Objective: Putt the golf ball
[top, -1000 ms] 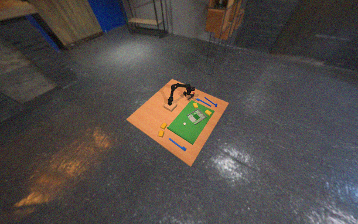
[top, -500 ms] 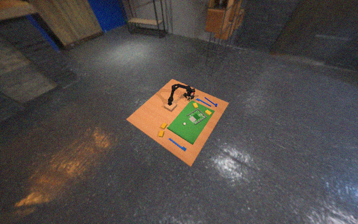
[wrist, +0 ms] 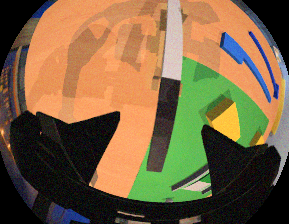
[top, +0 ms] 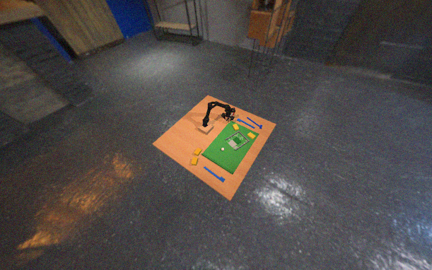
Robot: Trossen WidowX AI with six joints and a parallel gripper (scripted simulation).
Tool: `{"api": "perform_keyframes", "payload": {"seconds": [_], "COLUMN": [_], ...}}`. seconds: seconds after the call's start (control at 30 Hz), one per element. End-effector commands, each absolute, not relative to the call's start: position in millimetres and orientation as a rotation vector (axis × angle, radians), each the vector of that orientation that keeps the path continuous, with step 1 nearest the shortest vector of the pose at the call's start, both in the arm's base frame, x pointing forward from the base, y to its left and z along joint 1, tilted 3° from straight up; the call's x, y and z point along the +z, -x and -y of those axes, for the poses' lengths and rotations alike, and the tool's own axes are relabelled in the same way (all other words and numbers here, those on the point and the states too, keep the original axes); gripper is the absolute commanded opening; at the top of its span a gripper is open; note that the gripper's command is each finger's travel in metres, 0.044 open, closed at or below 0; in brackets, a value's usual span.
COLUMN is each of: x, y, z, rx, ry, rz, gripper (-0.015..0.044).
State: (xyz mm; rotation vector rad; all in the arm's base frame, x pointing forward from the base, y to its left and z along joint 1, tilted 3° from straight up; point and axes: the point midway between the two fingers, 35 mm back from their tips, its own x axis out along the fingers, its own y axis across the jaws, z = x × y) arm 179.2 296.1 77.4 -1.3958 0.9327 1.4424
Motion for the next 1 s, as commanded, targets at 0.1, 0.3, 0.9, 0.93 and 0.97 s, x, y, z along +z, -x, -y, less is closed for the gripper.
{"api": "perform_keyframes", "payload": {"seconds": [0.1, 0.3, 0.9, 0.93, 0.97], "x": [63.7, 66.1, 66.1, 66.1, 66.1], "y": [-177.6, -179.1, -179.1, -179.1, -179.1], "z": [-295.0, -296.2, -296.2, -296.2, -296.2], "rx": [1.451, 1.444, 1.444, 1.444, 1.444], "ry": [1.399, 1.398, 1.398, 1.398, 1.398], "rz": [-0.945, -0.938, -0.938, -0.938, -0.938], "gripper": [0.0440, 0.0414, 0.0039, 0.0032, 0.0026]}}
